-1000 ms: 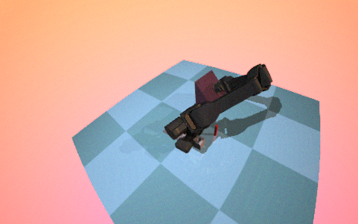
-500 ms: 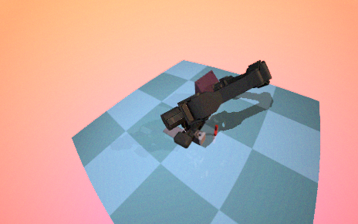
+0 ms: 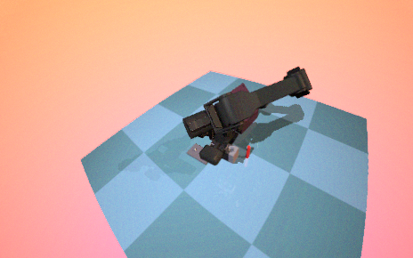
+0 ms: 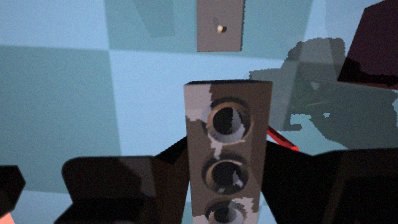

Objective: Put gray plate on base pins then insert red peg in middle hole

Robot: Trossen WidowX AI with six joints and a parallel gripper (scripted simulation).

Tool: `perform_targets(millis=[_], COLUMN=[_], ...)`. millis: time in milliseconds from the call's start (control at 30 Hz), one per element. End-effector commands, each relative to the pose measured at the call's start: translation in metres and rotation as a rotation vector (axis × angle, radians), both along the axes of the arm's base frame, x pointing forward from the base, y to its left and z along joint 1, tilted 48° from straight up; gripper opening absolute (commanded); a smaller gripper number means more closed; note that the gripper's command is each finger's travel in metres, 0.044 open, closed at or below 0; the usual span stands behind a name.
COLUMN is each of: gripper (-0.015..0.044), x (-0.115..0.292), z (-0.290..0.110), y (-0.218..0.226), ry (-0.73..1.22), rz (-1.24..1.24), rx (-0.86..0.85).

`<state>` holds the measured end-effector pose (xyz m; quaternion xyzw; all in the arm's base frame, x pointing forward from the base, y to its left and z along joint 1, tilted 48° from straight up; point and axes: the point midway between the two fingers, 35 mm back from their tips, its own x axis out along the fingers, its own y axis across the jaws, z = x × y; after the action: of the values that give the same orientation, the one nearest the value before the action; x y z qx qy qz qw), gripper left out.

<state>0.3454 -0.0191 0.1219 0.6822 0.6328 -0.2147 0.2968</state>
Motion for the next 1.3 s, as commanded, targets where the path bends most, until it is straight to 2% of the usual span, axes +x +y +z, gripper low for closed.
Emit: perform_targets(millis=[0,1267], gripper=[0.0,0.0], x=[0.001,0.008], z=[0.003,-0.114], y=[-0.003,-0.037], ry=[-0.015,0.009], rz=[0.002,-0.021], rx=[-0.01,-0.009])
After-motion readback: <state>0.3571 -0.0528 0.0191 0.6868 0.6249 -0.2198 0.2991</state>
